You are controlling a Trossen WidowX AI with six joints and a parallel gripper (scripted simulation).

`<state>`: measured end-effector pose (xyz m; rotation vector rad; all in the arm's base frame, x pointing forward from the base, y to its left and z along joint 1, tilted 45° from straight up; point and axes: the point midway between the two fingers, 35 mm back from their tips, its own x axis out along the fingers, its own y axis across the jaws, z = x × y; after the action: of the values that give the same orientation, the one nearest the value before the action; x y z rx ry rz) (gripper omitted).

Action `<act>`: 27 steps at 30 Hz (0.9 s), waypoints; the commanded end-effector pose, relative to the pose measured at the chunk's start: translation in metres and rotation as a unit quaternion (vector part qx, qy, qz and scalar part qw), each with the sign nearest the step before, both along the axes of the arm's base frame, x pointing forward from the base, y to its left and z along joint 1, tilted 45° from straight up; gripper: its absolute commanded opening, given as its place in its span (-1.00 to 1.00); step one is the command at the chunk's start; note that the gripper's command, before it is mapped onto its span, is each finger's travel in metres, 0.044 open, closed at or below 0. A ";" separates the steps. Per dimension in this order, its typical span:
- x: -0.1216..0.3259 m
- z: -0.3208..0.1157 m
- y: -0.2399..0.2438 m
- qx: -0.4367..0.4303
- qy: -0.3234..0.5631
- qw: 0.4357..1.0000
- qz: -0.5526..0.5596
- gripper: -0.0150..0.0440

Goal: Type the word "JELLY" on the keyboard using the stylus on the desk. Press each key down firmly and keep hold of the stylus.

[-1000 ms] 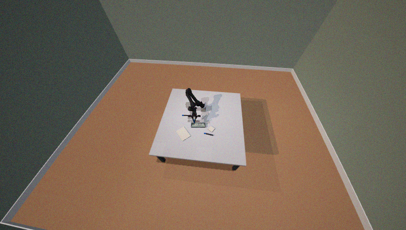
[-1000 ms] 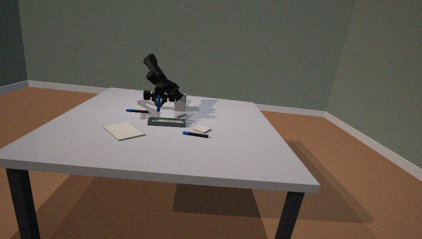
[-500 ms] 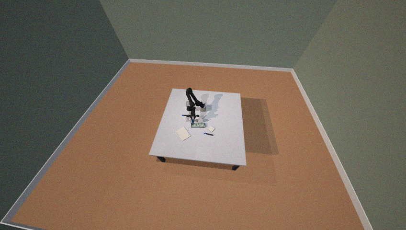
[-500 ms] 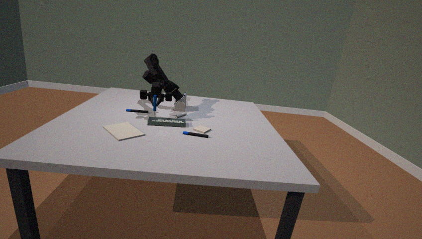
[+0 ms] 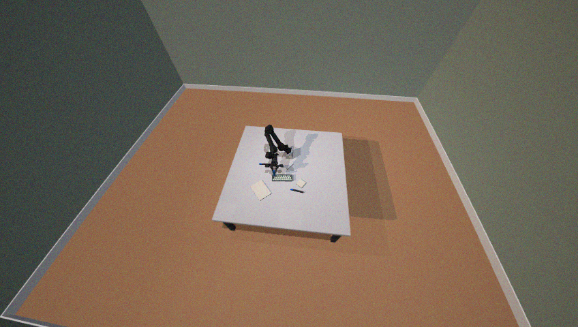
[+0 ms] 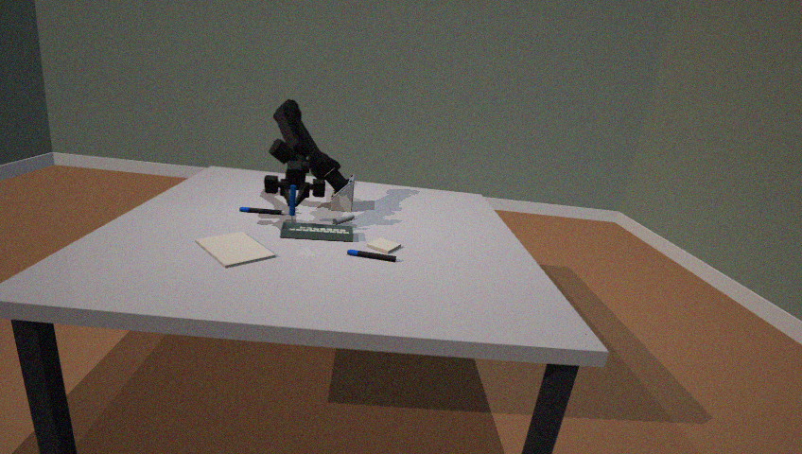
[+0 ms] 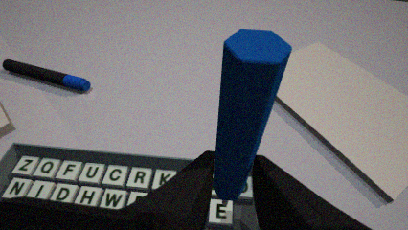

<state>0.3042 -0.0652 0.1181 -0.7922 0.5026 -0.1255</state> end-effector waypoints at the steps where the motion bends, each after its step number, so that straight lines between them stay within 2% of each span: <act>1: -0.001 -0.004 0.000 -0.001 0.004 1.000 0.003 -0.49; 18: -0.001 -0.004 0.000 -0.001 0.004 1.000 0.003 -0.49; 21: 0.001 -0.004 0.000 -0.001 0.004 1.000 0.003 -0.22; 27: 0.003 -0.004 0.000 -0.001 0.005 1.000 0.003 -0.22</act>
<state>0.3048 -0.0662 0.1133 -0.7918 0.5121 -0.1220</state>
